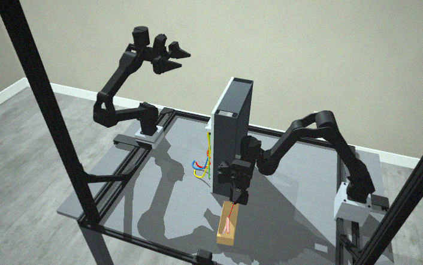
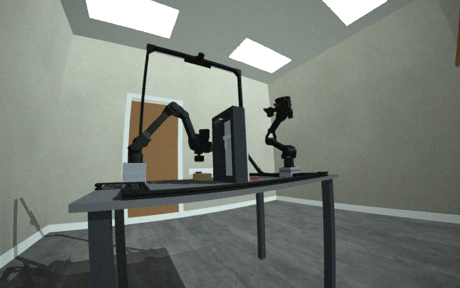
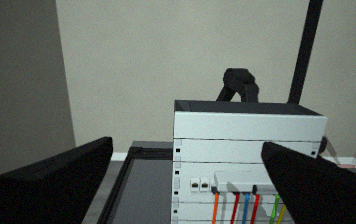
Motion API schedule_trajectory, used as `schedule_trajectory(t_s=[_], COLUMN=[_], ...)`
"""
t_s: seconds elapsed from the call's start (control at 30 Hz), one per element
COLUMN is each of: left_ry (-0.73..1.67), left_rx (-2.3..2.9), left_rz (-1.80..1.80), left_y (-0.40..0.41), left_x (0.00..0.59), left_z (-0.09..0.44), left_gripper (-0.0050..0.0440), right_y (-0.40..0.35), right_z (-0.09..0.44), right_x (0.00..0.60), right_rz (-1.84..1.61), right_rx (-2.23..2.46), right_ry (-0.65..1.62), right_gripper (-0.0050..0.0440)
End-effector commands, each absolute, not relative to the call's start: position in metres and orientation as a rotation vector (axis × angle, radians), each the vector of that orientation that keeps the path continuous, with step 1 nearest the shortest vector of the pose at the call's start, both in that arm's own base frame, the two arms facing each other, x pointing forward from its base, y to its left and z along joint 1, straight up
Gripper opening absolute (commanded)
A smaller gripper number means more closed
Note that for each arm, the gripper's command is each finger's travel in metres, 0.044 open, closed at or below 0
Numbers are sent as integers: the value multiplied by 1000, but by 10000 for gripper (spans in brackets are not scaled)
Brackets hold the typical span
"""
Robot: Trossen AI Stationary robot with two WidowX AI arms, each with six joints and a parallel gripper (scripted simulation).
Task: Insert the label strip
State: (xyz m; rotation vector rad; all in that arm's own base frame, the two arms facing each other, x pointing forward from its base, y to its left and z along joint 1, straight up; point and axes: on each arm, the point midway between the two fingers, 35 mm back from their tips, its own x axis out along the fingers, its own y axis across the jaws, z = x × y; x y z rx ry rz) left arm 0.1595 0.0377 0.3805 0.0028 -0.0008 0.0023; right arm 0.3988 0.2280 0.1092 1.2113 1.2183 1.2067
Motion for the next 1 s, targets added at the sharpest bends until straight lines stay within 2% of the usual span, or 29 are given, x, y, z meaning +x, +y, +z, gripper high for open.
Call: schedule_trajectory(t_s=[0.0,0.13,0.4,0.47,0.6,0.97], left_ry=[-2,-2,-3,-3,-5,-9], left_rx=[4,4,-19,-19,-48,-162], left_rz=[0,0,-12,-12,-27,-86], left_y=[37,37,40,40,42,50], left_x=[159,159,162,162,167,191], left_z=[382,382,386,386,390,405], left_gripper=[440,440,248,248,160,160], right_y=[214,206,208,208,208,208], right_z=[128,128,124,124,124,124], right_x=[397,396,399,399,399,399], right_rz=[1235,1234,1232,1232,1232,1232], right_rx=[1184,1184,1186,1186,1186,1186], right_ry=[1183,1184,1186,1186,1186,1186], right_gripper=[-50,-50,-50,-50,-50,-50])
